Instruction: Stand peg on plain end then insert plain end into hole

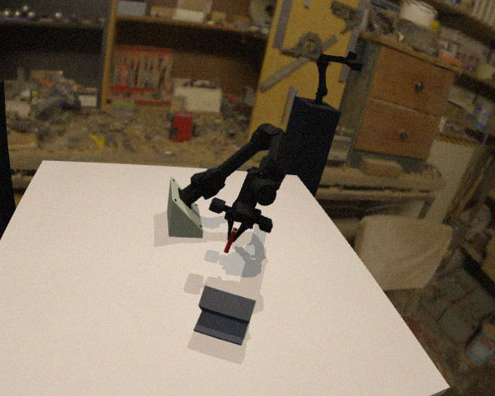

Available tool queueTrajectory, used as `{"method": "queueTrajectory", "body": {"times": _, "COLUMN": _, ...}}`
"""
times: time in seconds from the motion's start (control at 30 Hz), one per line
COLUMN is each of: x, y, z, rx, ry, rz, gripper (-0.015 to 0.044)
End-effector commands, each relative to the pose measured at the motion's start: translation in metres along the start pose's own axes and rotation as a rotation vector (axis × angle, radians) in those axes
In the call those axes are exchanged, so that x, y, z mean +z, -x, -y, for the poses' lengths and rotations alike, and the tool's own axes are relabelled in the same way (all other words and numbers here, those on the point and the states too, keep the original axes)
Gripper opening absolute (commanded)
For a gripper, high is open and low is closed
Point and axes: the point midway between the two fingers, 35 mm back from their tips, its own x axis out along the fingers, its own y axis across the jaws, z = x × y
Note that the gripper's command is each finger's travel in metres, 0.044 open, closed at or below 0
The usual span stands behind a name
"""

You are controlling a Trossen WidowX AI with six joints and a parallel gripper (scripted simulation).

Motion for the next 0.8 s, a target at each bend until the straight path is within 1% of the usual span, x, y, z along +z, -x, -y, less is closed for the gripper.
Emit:
{"method": "queueTrajectory", "body": {"times": 0.0, "x": 0.003, "y": -0.002, "z": 0.001, "rx": -0.014, "ry": -0.006, "rz": 0.033, "gripper": 0.0000}}
{"method": "queueTrajectory", "body": {"times": 0.77, "x": 0.034, "y": -0.004, "z": -0.004, "rx": -0.041, "ry": -0.040, "rz": 0.241, "gripper": 0.0000}}
